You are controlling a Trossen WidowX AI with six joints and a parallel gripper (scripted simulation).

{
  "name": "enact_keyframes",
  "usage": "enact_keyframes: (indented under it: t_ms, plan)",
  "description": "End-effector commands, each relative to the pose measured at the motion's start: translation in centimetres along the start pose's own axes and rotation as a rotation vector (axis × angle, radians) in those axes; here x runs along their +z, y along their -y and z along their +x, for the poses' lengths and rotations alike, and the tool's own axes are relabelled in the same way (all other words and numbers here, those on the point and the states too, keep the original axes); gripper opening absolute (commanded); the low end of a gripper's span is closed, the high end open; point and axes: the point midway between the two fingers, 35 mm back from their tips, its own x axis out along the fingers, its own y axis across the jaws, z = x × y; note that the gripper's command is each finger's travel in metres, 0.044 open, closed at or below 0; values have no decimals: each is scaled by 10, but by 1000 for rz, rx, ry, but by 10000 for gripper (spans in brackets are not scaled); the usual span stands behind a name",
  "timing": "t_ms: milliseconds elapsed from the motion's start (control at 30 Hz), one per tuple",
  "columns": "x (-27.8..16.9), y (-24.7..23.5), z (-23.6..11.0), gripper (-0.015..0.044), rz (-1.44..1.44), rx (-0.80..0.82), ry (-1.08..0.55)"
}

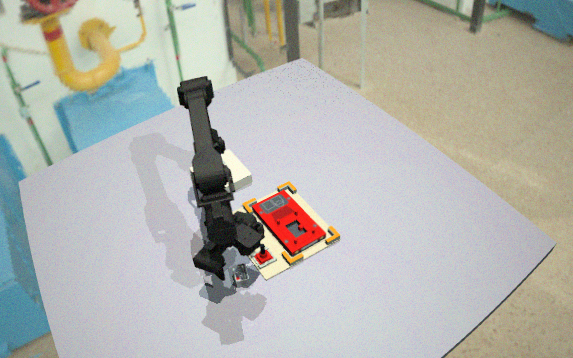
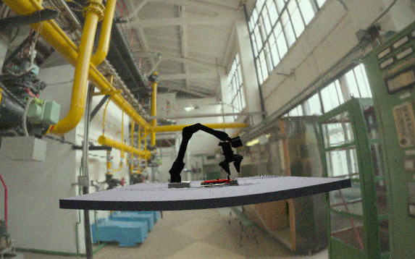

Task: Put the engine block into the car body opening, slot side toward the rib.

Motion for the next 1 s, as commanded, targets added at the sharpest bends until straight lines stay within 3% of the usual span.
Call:
enact_keyframes:
  t_ms: [0,700,967]
  plan:
    - [0,1,-4,440,136,18,-24]
    - [-1,-1,-26,440,833,82,-187]
    - [8,-6,-26,440,855,83,-193]
